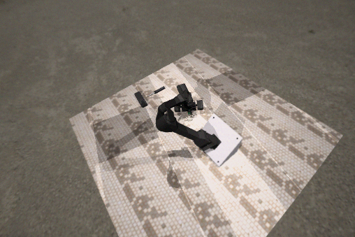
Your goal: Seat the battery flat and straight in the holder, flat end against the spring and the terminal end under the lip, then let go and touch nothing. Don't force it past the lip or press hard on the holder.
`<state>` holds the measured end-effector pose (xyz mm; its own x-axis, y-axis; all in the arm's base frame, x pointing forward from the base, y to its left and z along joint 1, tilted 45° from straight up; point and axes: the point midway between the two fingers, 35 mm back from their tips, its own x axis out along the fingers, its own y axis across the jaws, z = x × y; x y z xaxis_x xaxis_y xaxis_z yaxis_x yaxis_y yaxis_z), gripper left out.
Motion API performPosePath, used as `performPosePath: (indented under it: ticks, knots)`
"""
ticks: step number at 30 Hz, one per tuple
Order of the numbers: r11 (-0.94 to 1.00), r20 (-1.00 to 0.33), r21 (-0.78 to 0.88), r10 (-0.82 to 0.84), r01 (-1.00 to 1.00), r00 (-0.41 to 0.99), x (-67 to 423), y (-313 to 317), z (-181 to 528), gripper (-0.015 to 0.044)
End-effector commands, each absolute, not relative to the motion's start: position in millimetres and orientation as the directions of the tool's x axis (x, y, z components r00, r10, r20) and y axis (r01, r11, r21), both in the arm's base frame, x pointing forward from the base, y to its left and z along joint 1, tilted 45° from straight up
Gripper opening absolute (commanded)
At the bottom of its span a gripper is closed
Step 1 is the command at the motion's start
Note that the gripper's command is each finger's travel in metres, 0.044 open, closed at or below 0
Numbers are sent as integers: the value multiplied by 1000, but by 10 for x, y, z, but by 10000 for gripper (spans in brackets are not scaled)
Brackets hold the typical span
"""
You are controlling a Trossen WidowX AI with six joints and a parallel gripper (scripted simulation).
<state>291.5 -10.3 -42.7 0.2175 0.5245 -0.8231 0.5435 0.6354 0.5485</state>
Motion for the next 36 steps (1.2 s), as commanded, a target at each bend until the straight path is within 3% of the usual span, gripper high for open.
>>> performPosePath:
  ticks: [1, 36]
  knots:
    - [637, -828, 546, 508, 545, 237, 2914, -98, -423, 75]
    - [632, -842, 539, 393, 557, 369, 2826, 28, -444, 75]
